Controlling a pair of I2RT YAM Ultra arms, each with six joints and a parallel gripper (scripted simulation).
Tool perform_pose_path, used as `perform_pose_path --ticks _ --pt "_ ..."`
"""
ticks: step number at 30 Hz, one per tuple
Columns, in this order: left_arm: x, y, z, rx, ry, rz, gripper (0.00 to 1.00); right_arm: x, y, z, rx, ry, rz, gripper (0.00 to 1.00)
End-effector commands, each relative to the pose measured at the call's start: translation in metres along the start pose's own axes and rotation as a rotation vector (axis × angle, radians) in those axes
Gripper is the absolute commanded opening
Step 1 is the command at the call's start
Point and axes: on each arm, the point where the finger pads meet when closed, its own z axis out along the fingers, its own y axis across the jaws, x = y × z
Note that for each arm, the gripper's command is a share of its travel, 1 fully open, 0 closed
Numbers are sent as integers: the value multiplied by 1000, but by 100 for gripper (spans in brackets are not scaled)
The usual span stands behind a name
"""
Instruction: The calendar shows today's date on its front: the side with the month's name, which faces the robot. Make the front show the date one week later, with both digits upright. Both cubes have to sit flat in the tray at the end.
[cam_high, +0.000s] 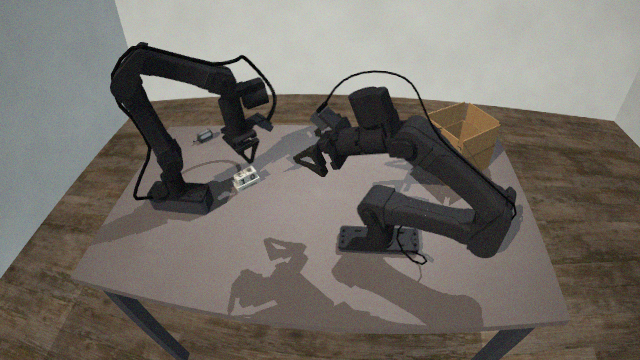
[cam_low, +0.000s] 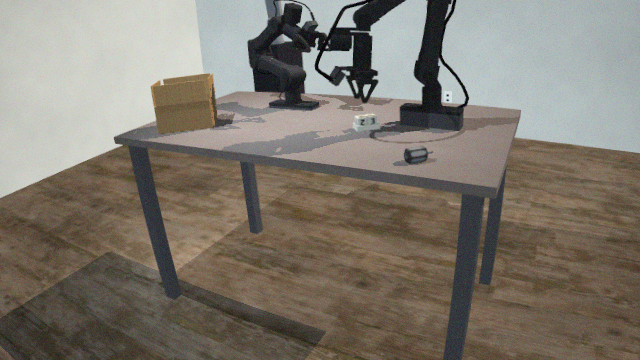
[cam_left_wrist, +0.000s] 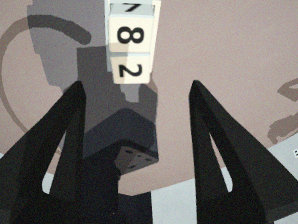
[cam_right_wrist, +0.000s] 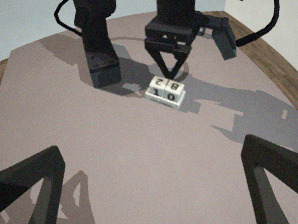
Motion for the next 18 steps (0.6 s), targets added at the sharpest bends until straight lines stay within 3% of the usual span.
perform_pose_path --ticks 1,8,11,14,16,18 --pt "6 0 -32 -13 15 1 64 -2 0 -5 1 -4 1 100" --pt "16 3 -21 -28 62 2 64 -2 0 -5 1 -4 1 100" --pt "7 2 -20 -24 9 26 98 -2 0 -5 1 -4 1 100" --pt "-2 2 -22 -18 -83 50 100 -2 0 -5 1 -4 1 100" --pt "-2 2 -22 -18 -83 50 100 -2 0 -5 1 -4 1 100" --pt "-8 1 -25 -10 -177 77 100 -2 0 -5 1 -4 1 100"
